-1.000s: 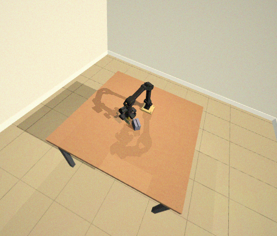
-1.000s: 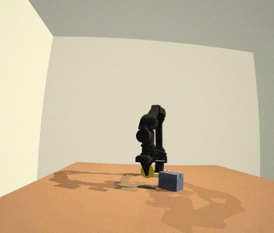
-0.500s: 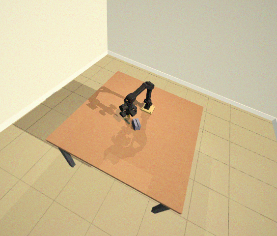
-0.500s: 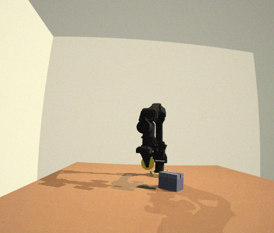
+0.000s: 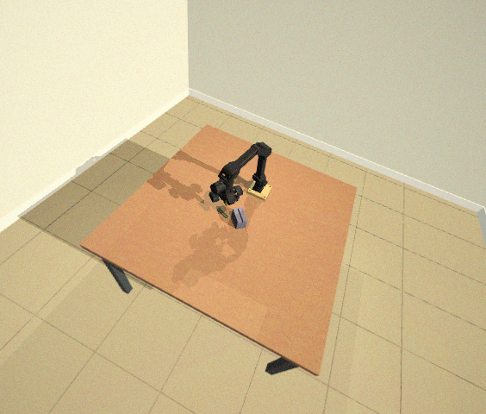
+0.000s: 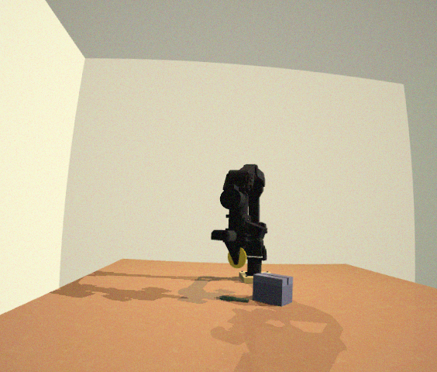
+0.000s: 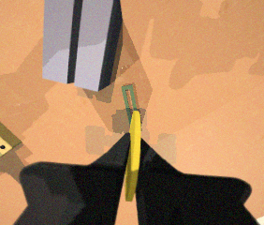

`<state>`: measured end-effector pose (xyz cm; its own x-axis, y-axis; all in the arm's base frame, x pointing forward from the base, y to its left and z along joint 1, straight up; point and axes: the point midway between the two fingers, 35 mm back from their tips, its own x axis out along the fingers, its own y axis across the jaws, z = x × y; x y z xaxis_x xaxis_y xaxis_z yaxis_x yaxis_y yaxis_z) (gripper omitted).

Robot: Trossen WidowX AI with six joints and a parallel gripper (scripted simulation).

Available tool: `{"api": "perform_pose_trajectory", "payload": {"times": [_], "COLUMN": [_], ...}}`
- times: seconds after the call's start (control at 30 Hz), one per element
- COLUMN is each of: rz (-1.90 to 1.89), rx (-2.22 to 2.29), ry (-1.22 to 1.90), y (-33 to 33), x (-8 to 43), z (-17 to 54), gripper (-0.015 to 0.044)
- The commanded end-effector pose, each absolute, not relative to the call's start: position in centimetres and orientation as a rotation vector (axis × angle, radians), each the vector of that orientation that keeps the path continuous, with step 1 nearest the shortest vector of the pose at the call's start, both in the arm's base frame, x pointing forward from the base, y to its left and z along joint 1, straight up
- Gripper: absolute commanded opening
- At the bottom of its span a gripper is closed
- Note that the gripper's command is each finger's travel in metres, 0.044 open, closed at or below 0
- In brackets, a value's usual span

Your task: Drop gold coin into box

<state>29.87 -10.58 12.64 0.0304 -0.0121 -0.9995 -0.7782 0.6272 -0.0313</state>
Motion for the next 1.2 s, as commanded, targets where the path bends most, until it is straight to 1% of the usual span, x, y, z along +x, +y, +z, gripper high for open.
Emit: {"api": "perform_pose_trajectory", "payload": {"times": [0.0, 0.23, 1.17], "rz": [0.597, 0.582, 0.585], "rx": [-0.630, -0.614, -0.607], "ry": [1.456, 1.460, 1.457], "y": [-10.4, -10.2, -2.9], "x": [29.8, 29.8, 30.6], "z": [12.8, 12.8, 12.7], "gripper": [0.0000, 0.0000, 0.0000]}}
